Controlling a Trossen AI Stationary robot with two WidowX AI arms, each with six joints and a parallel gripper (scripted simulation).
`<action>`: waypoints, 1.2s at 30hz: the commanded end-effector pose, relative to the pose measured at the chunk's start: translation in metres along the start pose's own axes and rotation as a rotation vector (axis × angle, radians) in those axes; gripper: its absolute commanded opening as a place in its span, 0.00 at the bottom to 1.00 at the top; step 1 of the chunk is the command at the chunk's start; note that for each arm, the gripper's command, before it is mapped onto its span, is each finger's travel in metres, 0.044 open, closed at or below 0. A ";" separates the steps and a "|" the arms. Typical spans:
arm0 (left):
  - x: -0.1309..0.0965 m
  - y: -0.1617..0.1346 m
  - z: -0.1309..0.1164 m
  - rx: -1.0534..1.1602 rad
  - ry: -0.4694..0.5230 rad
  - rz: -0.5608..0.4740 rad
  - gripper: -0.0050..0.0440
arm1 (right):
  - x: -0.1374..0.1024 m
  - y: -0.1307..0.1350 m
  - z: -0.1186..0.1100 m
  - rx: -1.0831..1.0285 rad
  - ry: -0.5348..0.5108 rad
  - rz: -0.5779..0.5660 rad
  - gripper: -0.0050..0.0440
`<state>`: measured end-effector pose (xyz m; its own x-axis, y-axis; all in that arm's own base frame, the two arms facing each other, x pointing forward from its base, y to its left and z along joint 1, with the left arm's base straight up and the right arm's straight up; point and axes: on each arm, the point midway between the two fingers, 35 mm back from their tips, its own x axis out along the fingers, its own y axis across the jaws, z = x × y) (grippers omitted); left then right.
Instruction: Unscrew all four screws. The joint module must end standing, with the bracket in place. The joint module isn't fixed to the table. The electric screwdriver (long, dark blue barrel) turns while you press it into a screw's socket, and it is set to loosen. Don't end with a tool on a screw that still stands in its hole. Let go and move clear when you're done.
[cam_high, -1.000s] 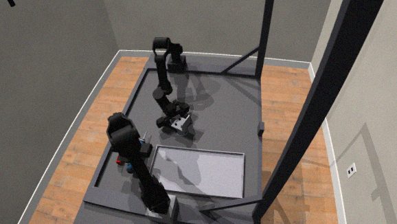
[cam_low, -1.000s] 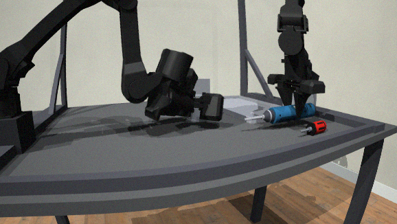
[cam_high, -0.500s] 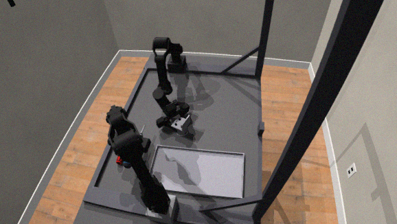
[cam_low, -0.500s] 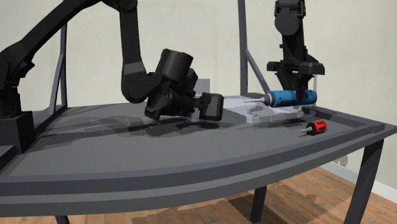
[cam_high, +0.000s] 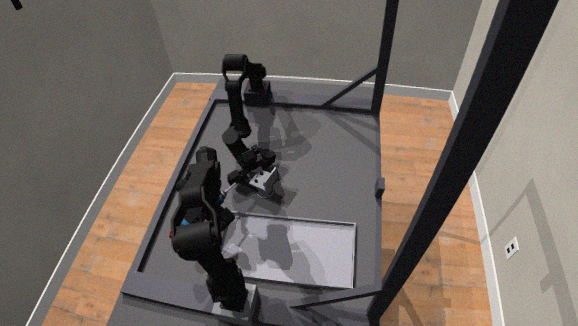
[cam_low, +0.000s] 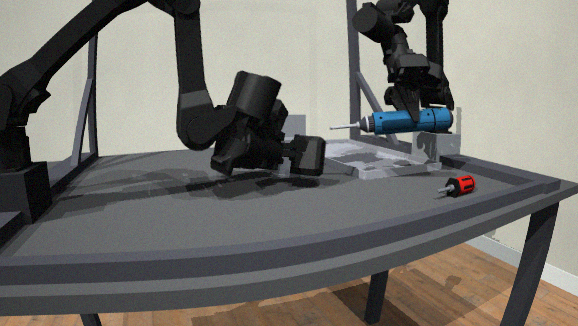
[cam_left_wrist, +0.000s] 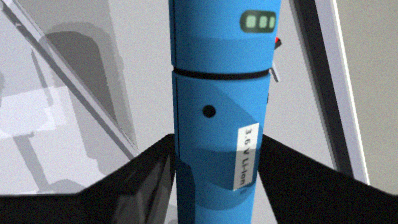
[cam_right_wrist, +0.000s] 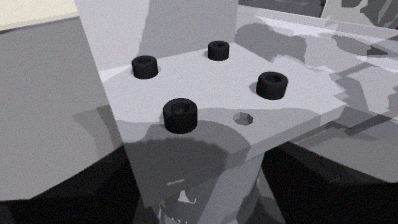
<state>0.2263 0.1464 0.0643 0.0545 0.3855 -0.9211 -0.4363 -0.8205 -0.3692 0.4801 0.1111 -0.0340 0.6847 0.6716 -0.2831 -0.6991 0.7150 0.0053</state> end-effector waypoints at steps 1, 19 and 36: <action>-0.024 -0.002 -0.010 0.121 0.022 -0.180 0.43 | 0.001 -0.002 0.017 -0.024 -0.029 -0.001 0.59; -0.075 0.019 -0.028 0.647 -0.010 -0.714 0.43 | 0.001 -0.002 0.017 -0.024 -0.029 -0.001 0.59; -0.103 0.028 -0.037 0.992 -0.029 -1.056 0.43 | 0.001 -0.002 0.017 -0.024 -0.029 -0.001 0.59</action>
<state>0.2387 0.0715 0.1291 0.6599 0.6659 -0.3480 -0.7008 0.3783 -0.6049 0.4801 0.1111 -0.0340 0.6847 0.6716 -0.2831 -0.6991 0.7150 0.0053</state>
